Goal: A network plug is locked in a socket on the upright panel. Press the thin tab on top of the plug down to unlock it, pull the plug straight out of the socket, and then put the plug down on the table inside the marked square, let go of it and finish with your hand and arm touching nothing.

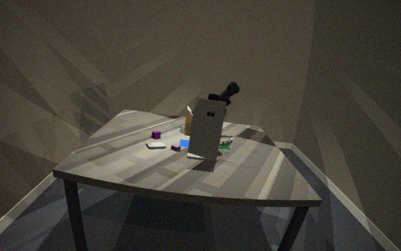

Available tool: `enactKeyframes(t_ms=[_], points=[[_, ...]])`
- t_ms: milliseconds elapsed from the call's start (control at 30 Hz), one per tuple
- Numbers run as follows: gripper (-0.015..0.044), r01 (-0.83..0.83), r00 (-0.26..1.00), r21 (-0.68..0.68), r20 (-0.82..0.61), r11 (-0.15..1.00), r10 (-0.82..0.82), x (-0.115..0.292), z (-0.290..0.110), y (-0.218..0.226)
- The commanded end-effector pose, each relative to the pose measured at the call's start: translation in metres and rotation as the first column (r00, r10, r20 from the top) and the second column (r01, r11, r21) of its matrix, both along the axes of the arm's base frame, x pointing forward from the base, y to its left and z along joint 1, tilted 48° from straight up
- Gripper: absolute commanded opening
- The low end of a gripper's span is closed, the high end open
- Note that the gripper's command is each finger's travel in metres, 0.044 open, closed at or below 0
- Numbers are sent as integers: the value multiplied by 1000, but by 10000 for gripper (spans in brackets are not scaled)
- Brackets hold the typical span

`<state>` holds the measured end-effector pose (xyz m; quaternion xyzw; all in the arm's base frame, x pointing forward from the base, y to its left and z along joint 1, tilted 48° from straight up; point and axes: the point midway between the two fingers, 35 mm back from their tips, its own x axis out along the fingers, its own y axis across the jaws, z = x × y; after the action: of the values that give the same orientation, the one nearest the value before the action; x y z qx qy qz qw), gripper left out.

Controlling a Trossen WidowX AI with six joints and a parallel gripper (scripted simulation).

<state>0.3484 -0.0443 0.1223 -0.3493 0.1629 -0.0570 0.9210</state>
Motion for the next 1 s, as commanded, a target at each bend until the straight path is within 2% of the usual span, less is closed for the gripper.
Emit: enactKeyframes(t_ms=[0, 867, 900, 967], points=[[156, 2, 1000, -10, 0, 1000, -2, 6, 0, -1], [156, 1, 1000, -2, 5, 1000, -1, 34, -3, -2], [130, 1, 1000, -2, 5, 1000, -1, 34, -3, -2], [116, 1, 1000, -2, 5, 1000, -1, 34, -3, -2]])
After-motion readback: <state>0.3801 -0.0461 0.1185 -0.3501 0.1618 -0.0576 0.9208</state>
